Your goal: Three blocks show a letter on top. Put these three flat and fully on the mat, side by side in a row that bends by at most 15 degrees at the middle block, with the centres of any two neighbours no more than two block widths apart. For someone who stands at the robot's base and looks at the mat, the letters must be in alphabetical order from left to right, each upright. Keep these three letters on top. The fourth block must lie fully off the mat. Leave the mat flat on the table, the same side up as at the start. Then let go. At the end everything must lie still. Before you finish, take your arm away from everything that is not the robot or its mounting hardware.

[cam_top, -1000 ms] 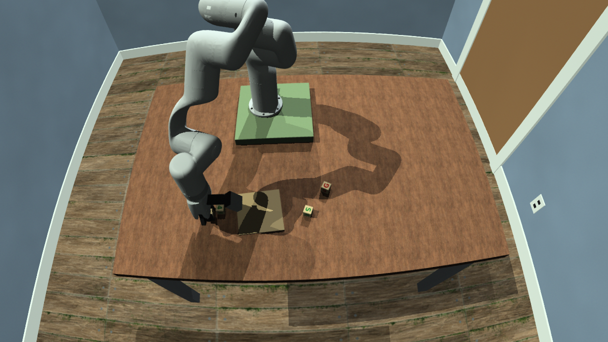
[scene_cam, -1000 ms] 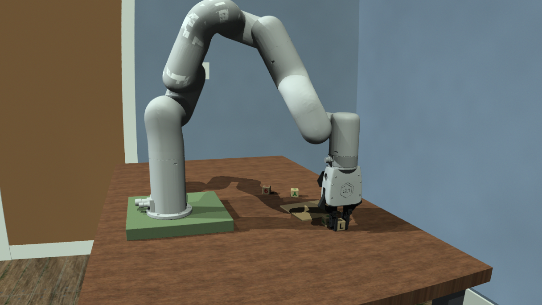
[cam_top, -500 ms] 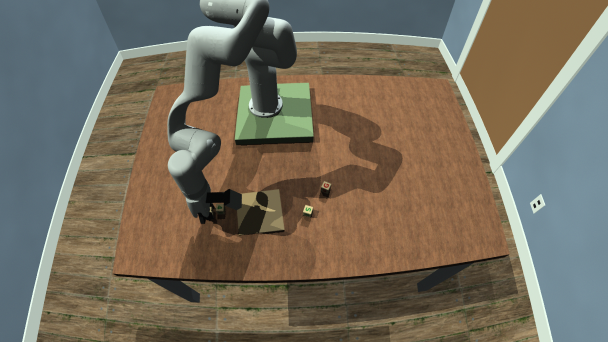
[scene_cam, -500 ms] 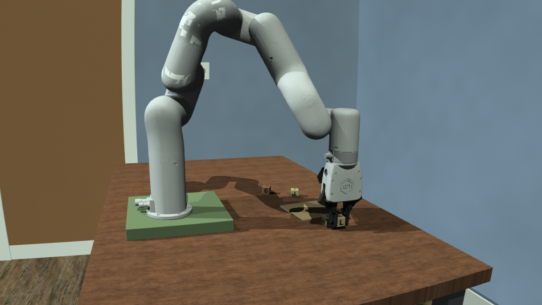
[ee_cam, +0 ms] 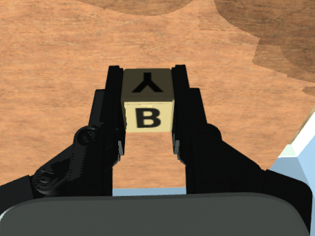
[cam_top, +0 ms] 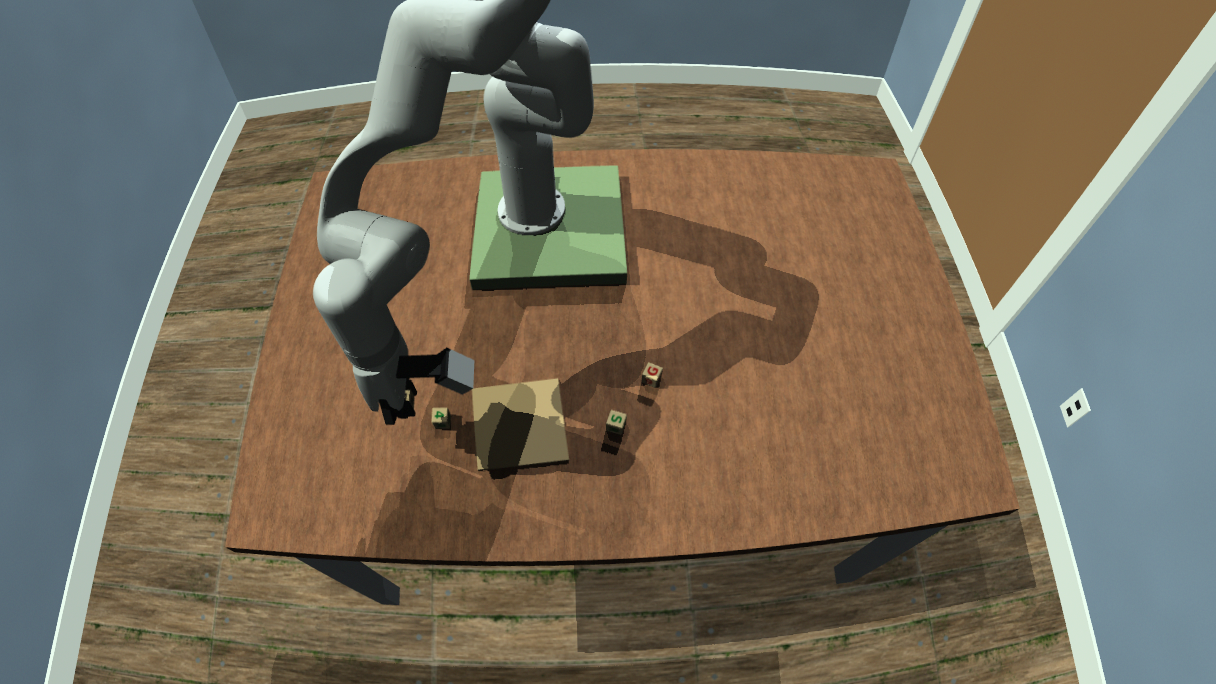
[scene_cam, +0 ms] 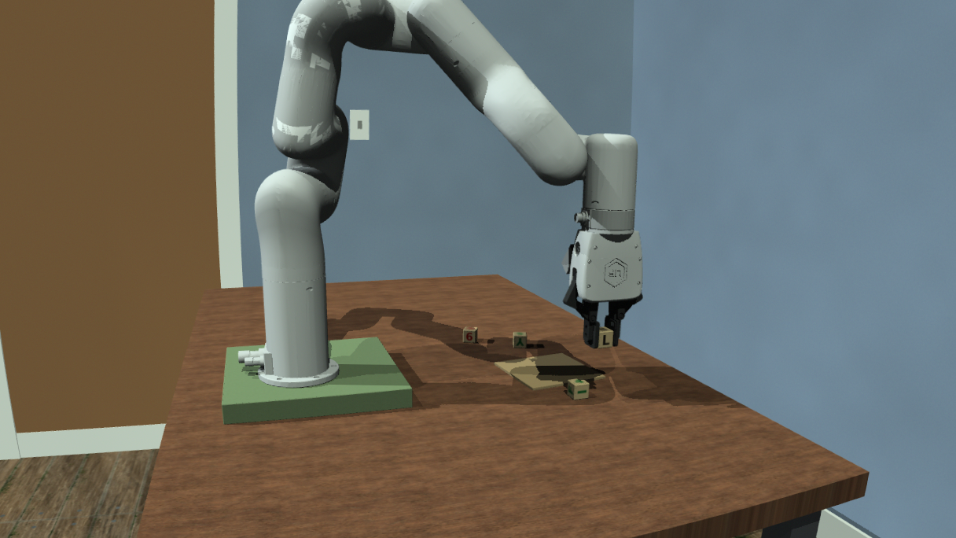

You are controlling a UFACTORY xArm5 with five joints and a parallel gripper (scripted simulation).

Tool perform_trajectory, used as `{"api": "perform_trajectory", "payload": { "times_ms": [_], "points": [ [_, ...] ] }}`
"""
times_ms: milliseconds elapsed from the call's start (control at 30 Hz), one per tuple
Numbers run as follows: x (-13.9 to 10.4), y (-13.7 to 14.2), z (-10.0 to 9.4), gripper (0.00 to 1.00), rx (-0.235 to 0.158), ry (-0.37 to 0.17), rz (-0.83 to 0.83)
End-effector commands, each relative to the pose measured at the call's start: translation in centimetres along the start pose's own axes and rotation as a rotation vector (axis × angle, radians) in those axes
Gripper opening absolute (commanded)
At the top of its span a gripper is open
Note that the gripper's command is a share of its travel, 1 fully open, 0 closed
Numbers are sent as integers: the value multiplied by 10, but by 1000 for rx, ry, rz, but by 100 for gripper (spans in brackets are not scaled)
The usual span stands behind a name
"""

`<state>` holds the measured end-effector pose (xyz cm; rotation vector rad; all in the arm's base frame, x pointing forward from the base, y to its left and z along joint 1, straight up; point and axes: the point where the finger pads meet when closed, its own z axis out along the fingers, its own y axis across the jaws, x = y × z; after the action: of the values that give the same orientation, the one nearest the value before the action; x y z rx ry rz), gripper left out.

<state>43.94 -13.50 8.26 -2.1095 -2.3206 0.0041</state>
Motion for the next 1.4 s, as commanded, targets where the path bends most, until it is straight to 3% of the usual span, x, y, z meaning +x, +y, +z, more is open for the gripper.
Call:
{"api": "perform_trajectory", "payload": {
  "times_ms": [0,667,933,1367],
  "points": [
    [-1,1,-9,21,-5,-2,0],
    [2,2,-9,21,-5,-2,-62],
    [9,3,-9,21,-4,-2,-207],
    [28,6,-10,21,-4,-3,-636]
  ]
}}
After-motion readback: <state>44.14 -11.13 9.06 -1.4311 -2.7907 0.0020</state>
